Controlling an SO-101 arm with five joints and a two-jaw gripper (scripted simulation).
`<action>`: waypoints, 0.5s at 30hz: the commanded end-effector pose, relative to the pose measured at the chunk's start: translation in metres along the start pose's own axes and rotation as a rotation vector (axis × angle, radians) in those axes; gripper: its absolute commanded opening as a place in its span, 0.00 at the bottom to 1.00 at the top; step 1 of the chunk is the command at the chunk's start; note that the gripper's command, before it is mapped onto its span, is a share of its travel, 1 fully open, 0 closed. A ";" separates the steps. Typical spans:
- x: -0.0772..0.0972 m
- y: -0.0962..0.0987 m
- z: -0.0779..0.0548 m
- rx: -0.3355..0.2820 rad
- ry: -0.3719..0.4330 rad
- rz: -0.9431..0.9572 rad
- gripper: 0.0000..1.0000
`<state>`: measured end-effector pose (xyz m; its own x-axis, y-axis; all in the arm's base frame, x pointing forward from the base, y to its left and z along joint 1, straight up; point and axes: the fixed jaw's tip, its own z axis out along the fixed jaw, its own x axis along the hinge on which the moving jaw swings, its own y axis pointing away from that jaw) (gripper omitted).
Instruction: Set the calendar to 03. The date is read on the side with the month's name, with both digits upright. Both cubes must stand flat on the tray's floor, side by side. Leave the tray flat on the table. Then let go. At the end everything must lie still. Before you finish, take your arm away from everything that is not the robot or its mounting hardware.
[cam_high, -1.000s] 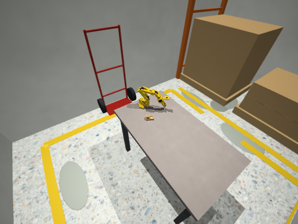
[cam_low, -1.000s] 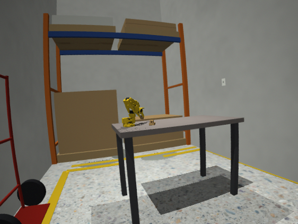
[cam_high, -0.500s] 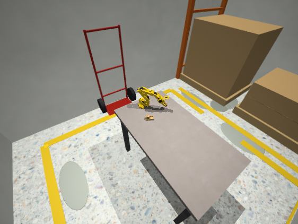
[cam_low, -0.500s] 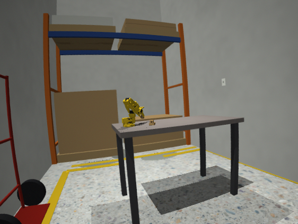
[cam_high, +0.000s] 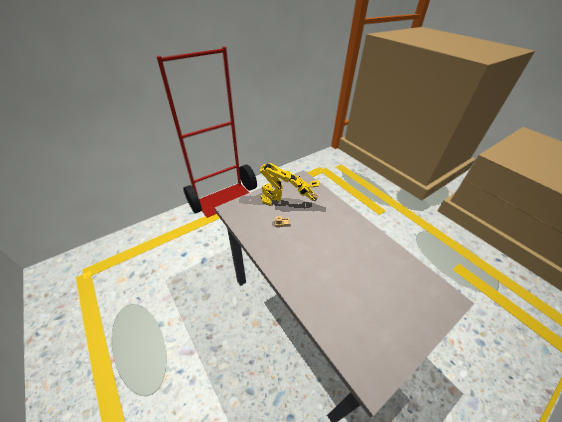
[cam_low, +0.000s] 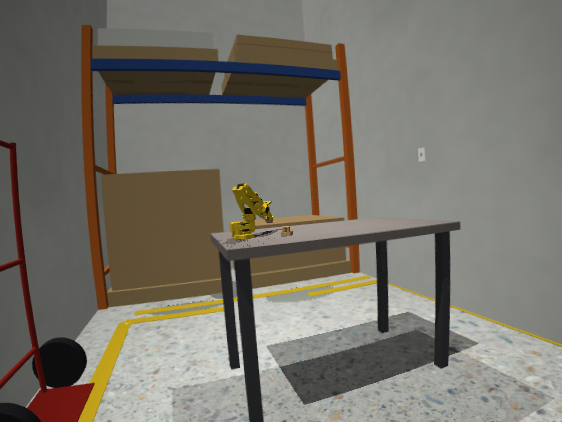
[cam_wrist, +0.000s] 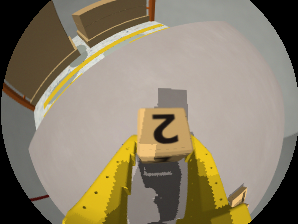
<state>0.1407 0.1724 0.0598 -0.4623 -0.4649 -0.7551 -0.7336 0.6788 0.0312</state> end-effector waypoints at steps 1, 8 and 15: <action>-0.011 0.000 0.004 -0.001 -0.085 -0.008 0.00; -0.015 0.000 0.011 -0.004 -0.197 -0.012 0.00; -0.018 0.000 0.013 -0.006 -0.271 -0.015 0.00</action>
<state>0.1506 0.1837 0.0575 -0.3510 -0.3531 -0.8673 -0.7416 0.6703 0.0272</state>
